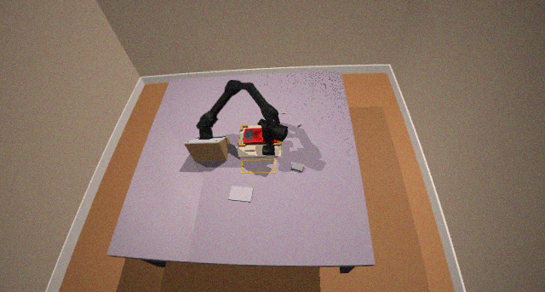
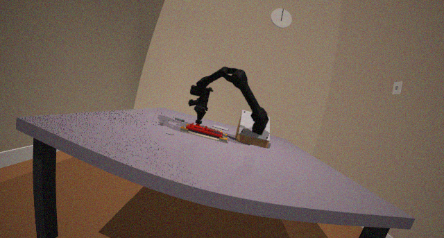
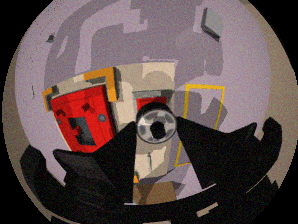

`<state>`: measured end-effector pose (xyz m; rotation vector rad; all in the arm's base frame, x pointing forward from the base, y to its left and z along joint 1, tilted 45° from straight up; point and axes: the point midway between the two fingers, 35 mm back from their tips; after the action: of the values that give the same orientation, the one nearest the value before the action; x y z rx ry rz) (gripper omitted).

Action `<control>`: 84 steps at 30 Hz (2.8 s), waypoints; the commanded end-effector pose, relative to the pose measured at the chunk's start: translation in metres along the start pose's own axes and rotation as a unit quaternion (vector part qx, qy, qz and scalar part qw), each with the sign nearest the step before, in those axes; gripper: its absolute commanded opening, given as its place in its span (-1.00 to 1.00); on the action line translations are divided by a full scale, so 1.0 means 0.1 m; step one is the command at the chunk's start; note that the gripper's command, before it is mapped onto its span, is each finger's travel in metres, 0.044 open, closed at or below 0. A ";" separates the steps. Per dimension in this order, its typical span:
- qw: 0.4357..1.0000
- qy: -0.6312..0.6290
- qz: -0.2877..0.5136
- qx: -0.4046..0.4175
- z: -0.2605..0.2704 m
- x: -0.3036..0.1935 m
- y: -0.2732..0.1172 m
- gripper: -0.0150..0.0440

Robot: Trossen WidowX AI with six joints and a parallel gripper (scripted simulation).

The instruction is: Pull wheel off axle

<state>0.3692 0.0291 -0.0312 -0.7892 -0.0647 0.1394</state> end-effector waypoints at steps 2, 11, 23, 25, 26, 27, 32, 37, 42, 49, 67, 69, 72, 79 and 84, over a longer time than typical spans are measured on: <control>1.000 0.009 -0.008 -0.001 -0.02 -0.01 -0.15 -0.49; 1.000 0.009 -0.008 -0.001 -0.02 -0.01 -0.18 -0.49; 1.000 0.009 -0.009 -0.001 -0.02 -0.02 -0.22 -0.49; 1.000 0.010 -0.009 -0.001 -0.02 -0.02 -0.23 -0.49; 1.000 0.010 -0.009 -0.001 -0.02 -0.02 -0.23 -0.49; 1.000 0.010 -0.009 -0.001 -0.02 -0.02 -0.24 -0.49; 1.000 0.010 -0.009 -0.001 -0.02 -0.02 -0.25 -0.49; 1.000 0.010 -0.009 -0.001 -0.02 -0.02 -0.27 -0.49; 1.000 0.010 -0.009 -0.001 -0.02 -0.02 -0.29 -0.49; 1.000 0.010 -0.009 -0.001 -0.02 -0.02 -0.33 -0.49; 1.000 0.017 -0.010 -0.001 -0.20 -0.14 -0.61 -0.49; 1.000 0.018 -0.011 -0.002 -0.30 -0.19 -0.62 -0.49; 1.000 0.020 -0.011 -0.002 -0.43 -0.28 -0.63 -0.49; 1.000 0.020 -0.011 -0.004 -0.70 -0.47 -0.65 -0.49; 1.000 0.014 -0.009 -0.004 -0.89 -0.63 -0.65 -0.49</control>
<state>0.3330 -0.0808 -0.0388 -0.8004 -0.0461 0.1011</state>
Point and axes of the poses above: the point midway between the two fingers, 35 mm back from their tips, its own y axis out along the fingers, its own z axis across the jaws, x = y × z, and after that the axes turned 1 degree about y, right-handed
